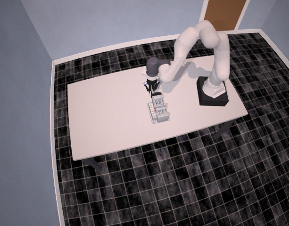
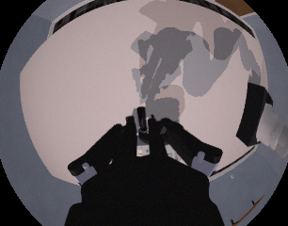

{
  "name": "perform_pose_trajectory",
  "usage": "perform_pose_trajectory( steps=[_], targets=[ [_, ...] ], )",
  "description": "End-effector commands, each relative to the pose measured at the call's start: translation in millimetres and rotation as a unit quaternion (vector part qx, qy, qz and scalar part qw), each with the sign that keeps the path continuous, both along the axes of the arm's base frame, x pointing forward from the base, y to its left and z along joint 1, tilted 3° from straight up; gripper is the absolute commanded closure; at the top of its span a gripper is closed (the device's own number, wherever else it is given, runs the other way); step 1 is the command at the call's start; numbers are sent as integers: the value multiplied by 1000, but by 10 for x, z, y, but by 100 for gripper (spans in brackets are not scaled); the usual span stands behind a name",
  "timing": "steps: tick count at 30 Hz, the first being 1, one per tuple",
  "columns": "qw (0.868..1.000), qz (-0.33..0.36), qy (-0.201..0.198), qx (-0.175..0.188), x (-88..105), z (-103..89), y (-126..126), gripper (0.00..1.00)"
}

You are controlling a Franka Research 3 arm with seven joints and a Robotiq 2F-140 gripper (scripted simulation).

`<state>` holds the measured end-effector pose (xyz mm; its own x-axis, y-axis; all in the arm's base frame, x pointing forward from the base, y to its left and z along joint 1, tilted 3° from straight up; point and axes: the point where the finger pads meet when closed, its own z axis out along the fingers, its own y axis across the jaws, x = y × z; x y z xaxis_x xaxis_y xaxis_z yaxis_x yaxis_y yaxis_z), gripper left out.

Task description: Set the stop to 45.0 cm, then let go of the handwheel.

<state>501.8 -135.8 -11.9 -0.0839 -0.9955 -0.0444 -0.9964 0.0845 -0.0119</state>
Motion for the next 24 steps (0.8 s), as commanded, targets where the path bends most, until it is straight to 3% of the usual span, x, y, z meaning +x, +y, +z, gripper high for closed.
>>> perform_pose_trajectory(
  steps=[1,24],
  targets=[
    [1000,-1,0,0,-3,-35,5,96],
    [1000,-1,0,0,-26,-123,11,96]
  ],
)
